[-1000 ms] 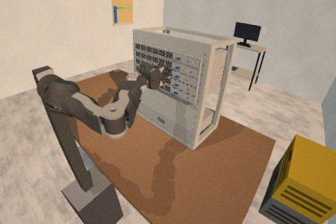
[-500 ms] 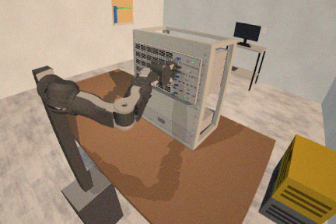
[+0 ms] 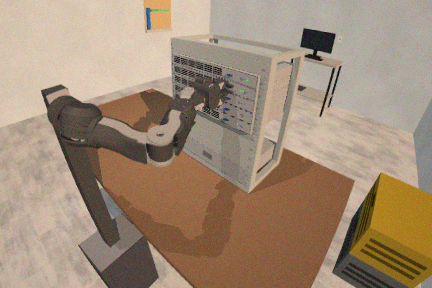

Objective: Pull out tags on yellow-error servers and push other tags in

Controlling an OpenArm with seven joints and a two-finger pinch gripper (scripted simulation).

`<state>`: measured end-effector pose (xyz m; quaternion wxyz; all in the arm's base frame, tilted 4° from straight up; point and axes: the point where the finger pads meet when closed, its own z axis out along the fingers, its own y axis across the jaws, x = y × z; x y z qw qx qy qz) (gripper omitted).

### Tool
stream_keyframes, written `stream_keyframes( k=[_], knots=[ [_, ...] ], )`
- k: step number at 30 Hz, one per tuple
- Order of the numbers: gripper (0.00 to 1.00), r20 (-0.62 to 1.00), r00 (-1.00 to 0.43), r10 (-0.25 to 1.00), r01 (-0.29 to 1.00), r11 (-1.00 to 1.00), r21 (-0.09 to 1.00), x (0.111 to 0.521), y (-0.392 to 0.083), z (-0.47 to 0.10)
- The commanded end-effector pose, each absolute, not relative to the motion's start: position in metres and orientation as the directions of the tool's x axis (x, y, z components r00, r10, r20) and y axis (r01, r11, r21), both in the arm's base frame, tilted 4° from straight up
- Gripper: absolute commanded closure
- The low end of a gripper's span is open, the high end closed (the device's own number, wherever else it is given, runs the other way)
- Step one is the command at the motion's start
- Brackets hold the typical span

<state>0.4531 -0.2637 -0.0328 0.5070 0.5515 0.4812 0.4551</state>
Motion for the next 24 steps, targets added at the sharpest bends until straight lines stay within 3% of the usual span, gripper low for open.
stream_keyframes(
  k=[1, 24],
  knots=[
    [0.90, 0.013, 0.119, 0.993, 0.071, -0.022, 0.997, 0.4535, -0.2629, -0.0320],
    [0.90, 0.013, 0.119, 0.993, 0.071, -0.022, 0.997, 0.4615, -0.2631, -0.0321]
  ],
)
